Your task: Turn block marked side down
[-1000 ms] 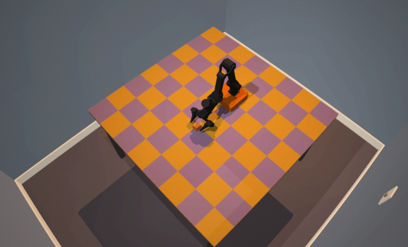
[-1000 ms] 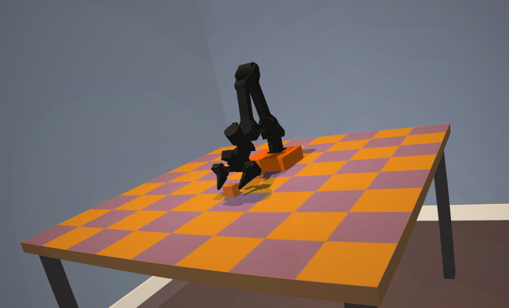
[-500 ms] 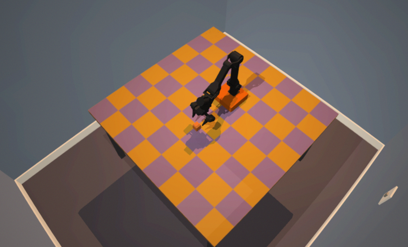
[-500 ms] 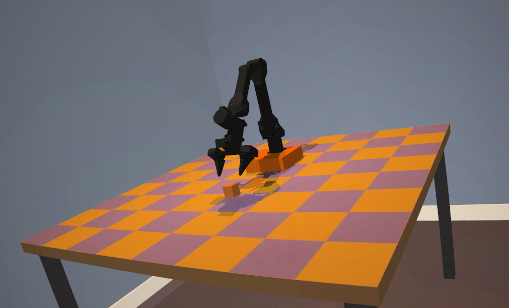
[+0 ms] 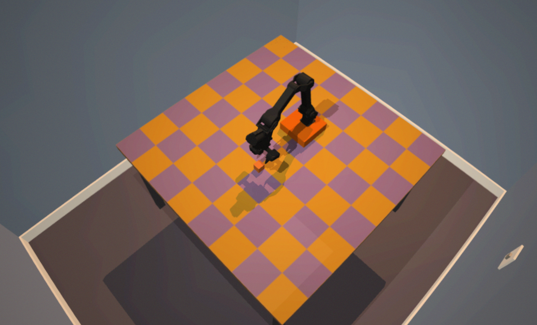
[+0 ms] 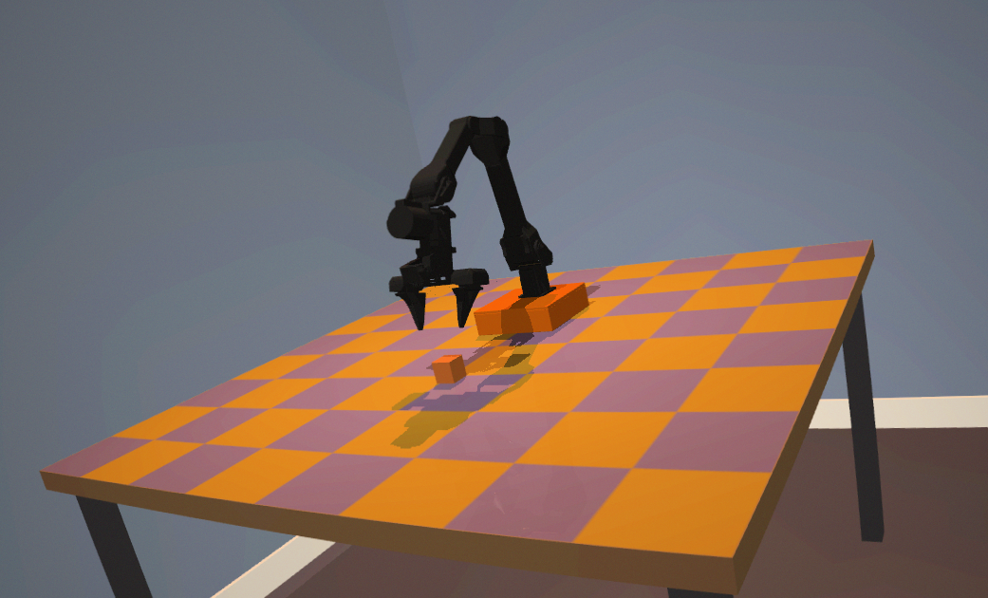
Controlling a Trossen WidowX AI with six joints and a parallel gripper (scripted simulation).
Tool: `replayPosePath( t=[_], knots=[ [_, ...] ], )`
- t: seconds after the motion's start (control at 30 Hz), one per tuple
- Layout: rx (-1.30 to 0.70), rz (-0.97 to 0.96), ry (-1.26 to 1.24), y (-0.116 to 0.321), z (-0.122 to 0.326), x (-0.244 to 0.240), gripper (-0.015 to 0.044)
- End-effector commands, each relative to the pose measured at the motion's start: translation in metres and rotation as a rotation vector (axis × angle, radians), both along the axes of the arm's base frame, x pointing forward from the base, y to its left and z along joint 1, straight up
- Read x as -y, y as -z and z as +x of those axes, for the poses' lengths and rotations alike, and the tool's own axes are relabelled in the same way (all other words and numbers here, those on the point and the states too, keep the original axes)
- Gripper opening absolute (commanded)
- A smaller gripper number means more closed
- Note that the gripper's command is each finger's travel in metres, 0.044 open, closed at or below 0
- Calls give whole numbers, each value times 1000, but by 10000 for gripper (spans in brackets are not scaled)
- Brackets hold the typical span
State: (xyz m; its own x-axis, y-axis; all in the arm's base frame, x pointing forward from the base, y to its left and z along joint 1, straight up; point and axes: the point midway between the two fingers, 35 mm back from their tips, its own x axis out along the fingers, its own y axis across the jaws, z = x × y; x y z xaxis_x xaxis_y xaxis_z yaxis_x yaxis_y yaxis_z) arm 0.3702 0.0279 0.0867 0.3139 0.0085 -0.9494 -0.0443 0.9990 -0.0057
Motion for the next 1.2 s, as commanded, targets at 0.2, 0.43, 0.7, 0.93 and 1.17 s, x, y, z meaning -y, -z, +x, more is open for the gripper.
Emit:
replayPosePath(
  t=[0.2,0.43,0.7,0.93,1.17],
  knots=[
    [-271,-4,4,-14,13,0,440],
    [-276,-4,4,18,16,-2,440],
    [-277,-4,4,36,16,-1,440],
    [-276,-4,4,45,16,-1,440],
    [-277,-4,4,56,17,-1,440]
  ],
)
